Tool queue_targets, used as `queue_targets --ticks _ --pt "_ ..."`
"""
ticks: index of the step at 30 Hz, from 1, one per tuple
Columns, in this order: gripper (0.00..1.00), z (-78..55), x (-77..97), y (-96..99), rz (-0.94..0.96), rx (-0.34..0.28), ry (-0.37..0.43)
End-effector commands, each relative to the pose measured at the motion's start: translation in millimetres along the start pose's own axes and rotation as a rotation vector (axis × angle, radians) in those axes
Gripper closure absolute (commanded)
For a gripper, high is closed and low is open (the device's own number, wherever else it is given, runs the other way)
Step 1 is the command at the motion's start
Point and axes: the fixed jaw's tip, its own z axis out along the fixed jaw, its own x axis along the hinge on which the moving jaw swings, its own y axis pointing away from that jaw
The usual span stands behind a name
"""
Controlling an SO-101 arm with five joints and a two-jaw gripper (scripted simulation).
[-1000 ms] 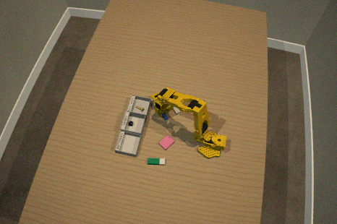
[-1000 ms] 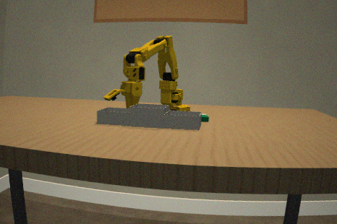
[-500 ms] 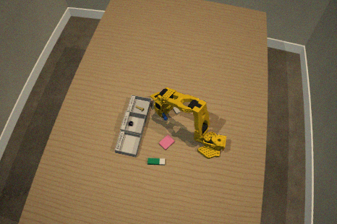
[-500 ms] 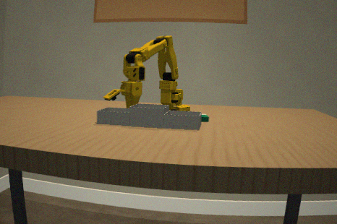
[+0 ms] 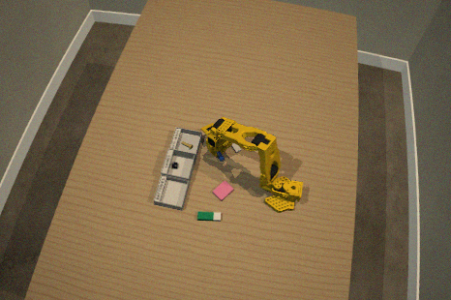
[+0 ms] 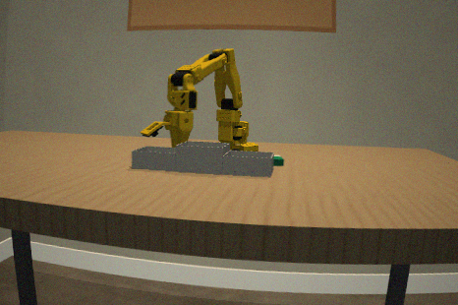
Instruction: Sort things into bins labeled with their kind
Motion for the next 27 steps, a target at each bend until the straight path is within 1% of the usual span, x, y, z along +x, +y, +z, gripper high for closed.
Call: queue_targets --ticks 1,10,14,18,23,25,27 --pt "1.0 -2.9 -3.8 -0.9 0.017 -0.01 -0.021" --pt "1.0 -3.1 -3.8 -0.9 0.017 -0.01 -0.021" --pt "1.0 -5.7 -4.1 -1.0 0.017 -0.01 -0.021" --pt "1.0 -13.0 -4.8 -1.3 0.017 -0.01 -0.021" --pt "1.0 -27.2 -5.2 -2.3 0.017 -0.01 -0.021" --pt "1.0 -27.2 -5.2 -2.3 0.017 -0.01 -0.021" --pt "1.0 -33.3 -5.0 -2.9 0.017 -0.01 -0.021"
